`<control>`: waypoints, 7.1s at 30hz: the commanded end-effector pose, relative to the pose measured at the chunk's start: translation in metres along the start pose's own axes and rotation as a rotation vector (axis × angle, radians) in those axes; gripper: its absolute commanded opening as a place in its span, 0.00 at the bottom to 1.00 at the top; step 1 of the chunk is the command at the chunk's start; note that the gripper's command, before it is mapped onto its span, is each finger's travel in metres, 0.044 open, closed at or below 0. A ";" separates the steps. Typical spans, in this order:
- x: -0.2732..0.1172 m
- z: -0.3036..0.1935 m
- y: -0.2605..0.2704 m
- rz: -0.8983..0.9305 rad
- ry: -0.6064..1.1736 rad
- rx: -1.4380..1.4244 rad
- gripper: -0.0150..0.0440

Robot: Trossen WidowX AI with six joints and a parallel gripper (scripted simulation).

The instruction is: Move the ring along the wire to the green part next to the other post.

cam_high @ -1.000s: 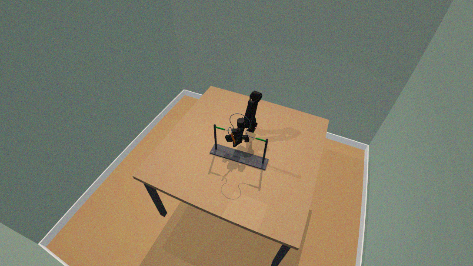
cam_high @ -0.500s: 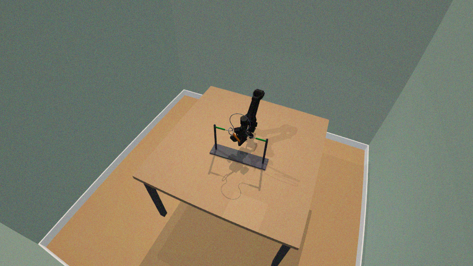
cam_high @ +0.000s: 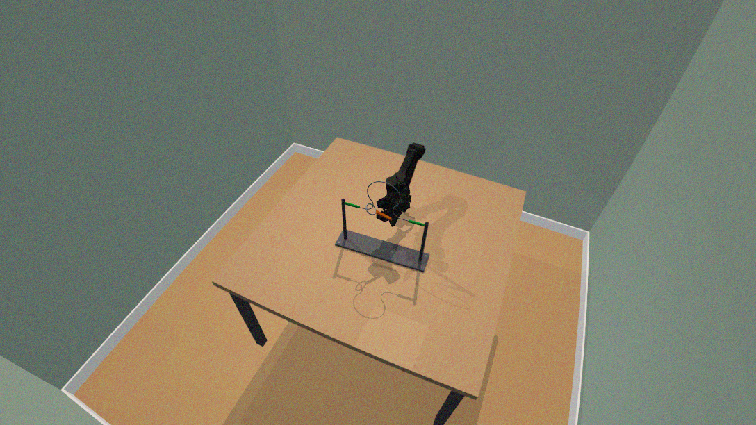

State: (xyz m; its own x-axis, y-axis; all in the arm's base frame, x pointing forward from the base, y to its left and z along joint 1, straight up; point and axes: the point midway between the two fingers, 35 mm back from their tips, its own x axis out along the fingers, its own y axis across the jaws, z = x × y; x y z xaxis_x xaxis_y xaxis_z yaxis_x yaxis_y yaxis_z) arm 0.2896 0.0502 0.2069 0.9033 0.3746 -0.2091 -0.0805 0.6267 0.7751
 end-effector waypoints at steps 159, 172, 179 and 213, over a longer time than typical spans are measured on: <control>-0.061 0.091 0.132 0.044 0.220 0.345 0.00; -0.060 0.089 0.126 -0.034 0.215 0.212 0.00; -0.060 0.088 0.123 -0.078 0.212 0.134 0.00; -0.061 0.089 0.106 -0.293 0.187 -0.262 0.00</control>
State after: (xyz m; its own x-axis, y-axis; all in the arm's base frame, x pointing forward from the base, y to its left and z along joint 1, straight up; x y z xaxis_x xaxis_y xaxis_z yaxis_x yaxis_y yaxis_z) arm 0.2637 0.0343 0.3539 0.8093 0.2840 -0.5142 0.0471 0.8412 0.5387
